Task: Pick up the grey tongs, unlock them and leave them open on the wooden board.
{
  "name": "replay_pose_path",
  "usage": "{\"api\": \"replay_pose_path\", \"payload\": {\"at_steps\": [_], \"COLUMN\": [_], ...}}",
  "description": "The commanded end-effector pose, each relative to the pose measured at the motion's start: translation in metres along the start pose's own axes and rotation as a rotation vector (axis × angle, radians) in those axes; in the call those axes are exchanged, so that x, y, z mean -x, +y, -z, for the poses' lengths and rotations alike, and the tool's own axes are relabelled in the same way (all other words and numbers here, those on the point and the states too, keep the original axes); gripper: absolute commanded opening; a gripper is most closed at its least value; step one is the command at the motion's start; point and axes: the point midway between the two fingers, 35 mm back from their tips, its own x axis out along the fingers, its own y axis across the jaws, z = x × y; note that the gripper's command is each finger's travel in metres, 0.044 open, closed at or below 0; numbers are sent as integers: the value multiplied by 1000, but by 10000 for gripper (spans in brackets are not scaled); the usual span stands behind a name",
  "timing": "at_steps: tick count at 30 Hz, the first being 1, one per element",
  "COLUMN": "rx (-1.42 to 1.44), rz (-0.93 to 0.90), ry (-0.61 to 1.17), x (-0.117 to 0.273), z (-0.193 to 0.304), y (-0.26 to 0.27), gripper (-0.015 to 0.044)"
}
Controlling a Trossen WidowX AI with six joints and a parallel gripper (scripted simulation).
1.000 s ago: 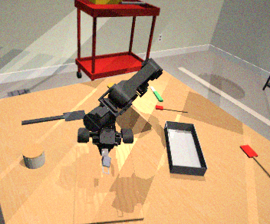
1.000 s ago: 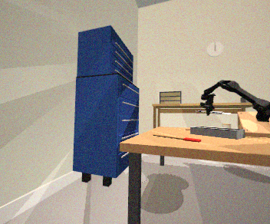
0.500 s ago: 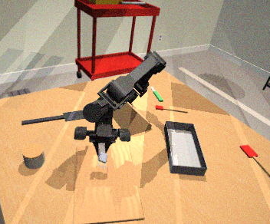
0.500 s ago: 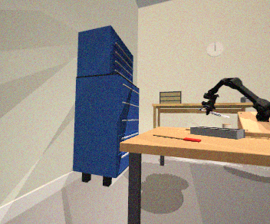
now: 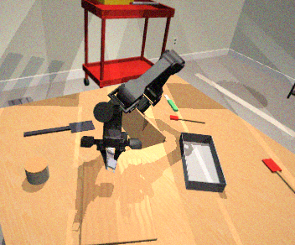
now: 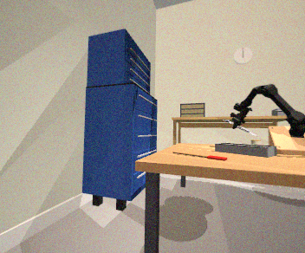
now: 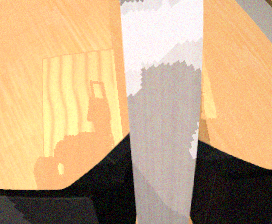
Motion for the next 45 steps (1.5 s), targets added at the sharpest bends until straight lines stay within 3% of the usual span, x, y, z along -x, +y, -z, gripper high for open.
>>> {"api": "replay_pose_path", "payload": {"at_steps": [1, 29, 45], "rx": [-1, 18, 19], "rz": [-6, -55, -57], "ry": [-60, -391, -399], "x": [7, 44, 45], "z": [-2, 19, 20], "y": [2, 23, 24], "gripper": [-150, -150, -150]}}
